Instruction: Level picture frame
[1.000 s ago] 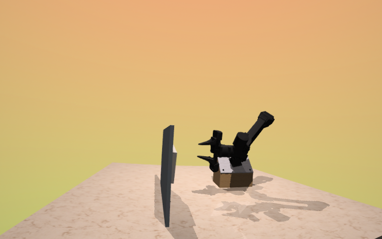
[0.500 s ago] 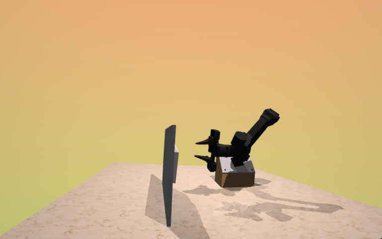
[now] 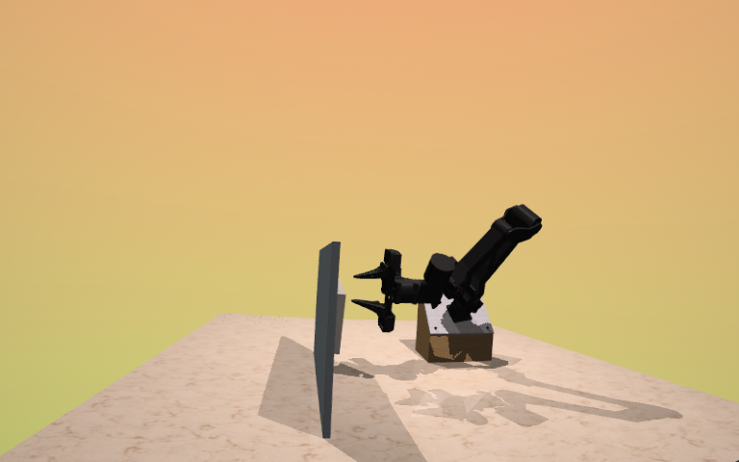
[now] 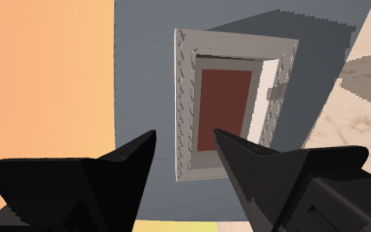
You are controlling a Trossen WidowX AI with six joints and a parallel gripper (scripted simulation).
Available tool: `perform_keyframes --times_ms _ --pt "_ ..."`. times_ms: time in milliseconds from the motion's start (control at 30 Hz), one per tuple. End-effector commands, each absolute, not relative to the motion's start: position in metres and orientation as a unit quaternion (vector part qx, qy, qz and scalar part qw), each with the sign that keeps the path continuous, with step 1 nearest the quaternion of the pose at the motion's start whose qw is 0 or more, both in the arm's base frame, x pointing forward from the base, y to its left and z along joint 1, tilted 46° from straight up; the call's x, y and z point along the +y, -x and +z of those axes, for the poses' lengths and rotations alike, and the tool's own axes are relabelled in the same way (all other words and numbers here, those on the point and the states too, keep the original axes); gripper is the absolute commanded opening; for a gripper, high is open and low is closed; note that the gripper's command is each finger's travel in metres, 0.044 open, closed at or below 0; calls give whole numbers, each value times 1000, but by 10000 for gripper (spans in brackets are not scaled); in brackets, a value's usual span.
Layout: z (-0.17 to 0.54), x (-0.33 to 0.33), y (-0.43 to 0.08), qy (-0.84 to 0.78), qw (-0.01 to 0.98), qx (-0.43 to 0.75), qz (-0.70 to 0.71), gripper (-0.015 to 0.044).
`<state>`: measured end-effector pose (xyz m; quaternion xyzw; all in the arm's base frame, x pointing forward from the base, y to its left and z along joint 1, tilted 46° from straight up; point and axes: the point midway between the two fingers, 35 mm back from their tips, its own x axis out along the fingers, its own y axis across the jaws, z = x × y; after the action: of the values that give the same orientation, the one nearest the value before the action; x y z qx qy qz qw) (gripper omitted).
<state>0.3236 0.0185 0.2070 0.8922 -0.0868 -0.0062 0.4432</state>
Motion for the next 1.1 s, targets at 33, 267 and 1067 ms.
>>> perform_keyframes --times_ms 33,267,1067 --pt "207 19 -326 -893 441 -85 -5 260" --pt "208 19 -328 -893 441 -85 -5 260" --pt "211 13 -364 -893 442 -86 -4 260"
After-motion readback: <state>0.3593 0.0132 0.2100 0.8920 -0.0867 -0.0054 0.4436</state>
